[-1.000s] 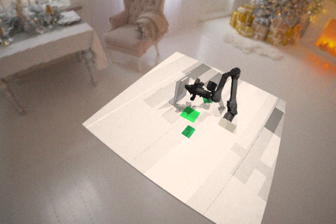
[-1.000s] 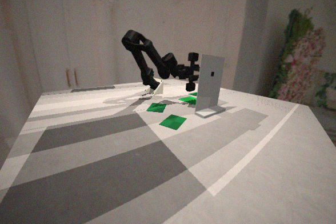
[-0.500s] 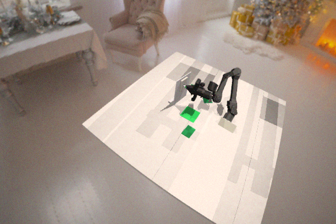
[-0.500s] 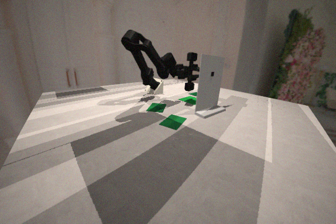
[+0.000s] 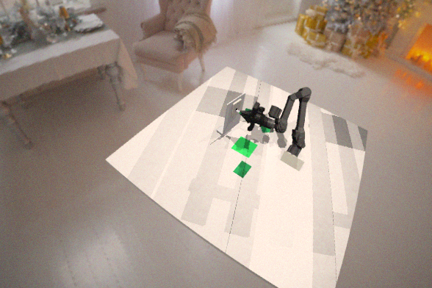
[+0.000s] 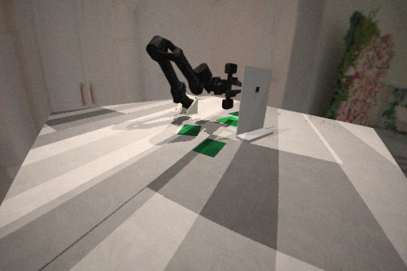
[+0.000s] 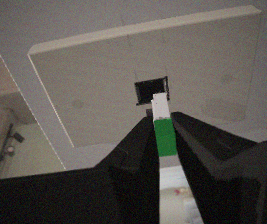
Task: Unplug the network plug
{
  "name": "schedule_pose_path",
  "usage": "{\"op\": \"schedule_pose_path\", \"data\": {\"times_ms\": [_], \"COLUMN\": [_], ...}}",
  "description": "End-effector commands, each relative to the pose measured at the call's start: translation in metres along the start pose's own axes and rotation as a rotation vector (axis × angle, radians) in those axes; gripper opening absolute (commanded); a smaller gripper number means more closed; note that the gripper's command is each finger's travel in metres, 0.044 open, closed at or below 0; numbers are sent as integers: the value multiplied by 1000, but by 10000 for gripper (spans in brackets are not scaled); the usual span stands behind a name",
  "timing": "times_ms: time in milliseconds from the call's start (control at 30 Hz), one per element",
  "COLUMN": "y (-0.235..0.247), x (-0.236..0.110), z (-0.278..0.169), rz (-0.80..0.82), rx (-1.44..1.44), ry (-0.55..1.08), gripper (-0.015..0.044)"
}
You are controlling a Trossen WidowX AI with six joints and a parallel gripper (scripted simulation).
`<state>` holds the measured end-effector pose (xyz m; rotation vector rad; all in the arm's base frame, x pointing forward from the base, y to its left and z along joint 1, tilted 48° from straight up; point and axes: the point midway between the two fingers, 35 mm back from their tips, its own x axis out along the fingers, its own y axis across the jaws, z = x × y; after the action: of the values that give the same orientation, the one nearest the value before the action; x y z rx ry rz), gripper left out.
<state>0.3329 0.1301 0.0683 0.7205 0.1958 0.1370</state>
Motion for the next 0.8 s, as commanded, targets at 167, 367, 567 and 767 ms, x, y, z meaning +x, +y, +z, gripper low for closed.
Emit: {"op": "schedule_pose_path", "data": {"times_ms": [167, 367, 567, 767], "y": [-1, -1, -1, -1], "x": [-7, -11, -15, -19], "z": [-2, -4, -6, -8], "rz": [-13, -17, -21, -26], "rx": [4, 4, 4, 4], "ry": [2, 6, 10, 14], "gripper": [0, 0, 0, 0]}}
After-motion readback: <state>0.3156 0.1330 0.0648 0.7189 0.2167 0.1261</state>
